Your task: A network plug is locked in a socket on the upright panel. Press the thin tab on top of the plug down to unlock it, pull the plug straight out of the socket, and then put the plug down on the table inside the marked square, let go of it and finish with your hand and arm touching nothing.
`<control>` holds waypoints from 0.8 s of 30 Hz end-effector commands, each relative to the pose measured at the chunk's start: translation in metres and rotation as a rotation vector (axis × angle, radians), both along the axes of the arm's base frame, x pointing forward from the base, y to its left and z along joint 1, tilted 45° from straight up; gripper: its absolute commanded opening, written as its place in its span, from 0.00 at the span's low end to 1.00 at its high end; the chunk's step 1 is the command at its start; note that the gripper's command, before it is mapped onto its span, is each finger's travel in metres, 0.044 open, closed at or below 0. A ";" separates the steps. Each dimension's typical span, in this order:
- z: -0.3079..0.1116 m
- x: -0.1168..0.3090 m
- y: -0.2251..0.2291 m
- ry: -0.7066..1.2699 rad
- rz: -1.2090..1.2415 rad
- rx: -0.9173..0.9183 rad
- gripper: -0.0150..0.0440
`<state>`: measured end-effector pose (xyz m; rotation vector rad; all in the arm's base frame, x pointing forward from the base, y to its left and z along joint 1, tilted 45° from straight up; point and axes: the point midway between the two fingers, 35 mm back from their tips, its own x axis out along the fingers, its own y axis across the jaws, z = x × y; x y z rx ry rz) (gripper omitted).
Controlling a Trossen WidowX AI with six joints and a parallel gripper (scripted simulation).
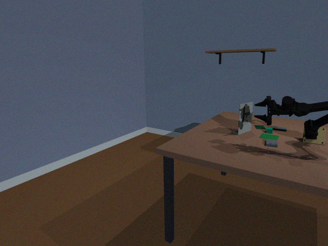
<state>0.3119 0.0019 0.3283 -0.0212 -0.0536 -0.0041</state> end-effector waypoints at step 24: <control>-0.069 0.011 -0.026 0.002 -0.048 0.784 0.52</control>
